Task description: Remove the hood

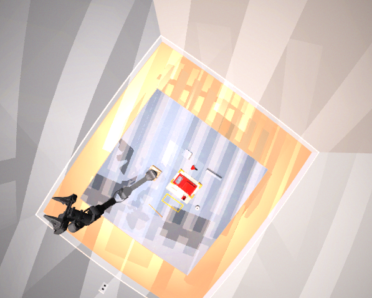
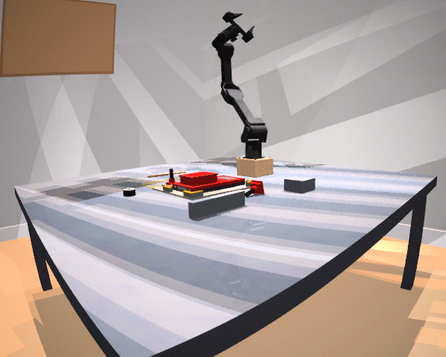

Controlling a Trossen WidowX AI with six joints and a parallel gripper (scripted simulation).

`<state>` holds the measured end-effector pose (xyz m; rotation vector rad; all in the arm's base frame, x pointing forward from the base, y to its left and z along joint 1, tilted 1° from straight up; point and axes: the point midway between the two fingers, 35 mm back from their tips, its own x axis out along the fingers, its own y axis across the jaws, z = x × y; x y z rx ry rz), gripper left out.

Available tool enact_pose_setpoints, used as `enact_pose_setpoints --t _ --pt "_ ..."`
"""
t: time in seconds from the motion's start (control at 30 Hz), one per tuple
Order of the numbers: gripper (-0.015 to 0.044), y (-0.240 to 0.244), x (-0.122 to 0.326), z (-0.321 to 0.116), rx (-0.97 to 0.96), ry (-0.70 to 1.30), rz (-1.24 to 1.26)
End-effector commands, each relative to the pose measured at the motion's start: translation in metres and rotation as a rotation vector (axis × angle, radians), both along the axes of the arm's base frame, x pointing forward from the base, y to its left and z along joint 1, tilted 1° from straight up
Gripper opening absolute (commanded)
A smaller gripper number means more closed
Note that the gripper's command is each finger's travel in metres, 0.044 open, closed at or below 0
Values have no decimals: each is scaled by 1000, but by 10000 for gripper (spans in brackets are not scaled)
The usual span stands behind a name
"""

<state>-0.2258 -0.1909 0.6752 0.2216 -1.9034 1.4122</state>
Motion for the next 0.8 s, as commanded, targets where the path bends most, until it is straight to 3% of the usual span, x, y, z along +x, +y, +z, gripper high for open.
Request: enact_pose_setpoints --t 0.0,0.77 --pt "440 30 16 14 -57 67 0" --pt "440 131 79 39 -181 268 -108"
